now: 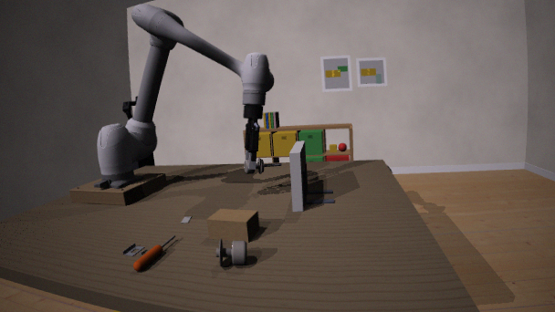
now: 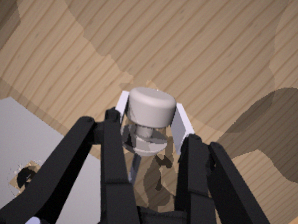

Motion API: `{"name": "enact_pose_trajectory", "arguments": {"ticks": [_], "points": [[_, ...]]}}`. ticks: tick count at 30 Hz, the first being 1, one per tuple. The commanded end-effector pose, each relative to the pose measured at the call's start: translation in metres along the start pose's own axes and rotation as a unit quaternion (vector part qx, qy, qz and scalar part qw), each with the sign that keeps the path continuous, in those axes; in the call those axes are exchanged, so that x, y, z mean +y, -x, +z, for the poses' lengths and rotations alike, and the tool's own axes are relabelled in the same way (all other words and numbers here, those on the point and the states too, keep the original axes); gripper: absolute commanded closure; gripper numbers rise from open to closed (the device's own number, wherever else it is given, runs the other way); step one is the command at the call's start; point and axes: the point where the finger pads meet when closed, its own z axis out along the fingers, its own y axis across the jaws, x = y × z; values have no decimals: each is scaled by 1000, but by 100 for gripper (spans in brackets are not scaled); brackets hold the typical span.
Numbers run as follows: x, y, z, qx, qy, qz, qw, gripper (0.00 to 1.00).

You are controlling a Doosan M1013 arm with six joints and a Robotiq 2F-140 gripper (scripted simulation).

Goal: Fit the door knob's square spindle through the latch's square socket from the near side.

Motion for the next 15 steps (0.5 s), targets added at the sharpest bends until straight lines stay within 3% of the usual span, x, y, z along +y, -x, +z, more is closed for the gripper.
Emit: {"name": "enact_pose_trajectory", "arguments": {"ticks": [1,4,9,15], "points": [[-3,0,-1,-2,-11,43,999,58],[-19,1,-4,-2,-11,43,999,58],[-20,1,-4,-2,-11,46,999,58],[-23,1,-4,-6,-27,115,993,58]]}}
